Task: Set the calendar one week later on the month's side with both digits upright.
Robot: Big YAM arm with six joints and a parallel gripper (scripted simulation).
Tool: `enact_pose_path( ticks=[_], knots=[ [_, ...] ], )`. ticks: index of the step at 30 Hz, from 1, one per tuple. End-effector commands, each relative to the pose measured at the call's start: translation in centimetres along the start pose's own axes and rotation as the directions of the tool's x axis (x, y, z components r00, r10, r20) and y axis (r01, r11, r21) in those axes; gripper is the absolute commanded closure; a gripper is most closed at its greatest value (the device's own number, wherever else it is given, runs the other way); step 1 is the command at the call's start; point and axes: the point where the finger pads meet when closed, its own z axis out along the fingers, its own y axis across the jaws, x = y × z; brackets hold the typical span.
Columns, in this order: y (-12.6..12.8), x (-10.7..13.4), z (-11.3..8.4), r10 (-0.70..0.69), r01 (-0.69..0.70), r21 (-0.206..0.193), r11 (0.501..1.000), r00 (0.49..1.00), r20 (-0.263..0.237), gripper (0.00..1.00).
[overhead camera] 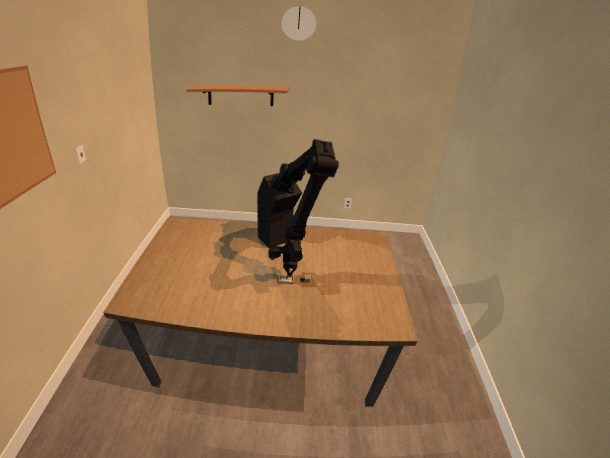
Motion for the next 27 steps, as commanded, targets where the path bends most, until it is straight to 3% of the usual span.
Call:
enact_pose_path(
  ticks=[1, 27],
  knots=[
    [0.72, 0.40, 0.00, -0.001, 0.001, -0.017, 1.000, 1.000, -0.003, 0.74],
    [0.55, 0.51, -0.07, -0.003, 0.003, -0.020, 1.000, 1.000, -0.004, 0.74]
  ],
)
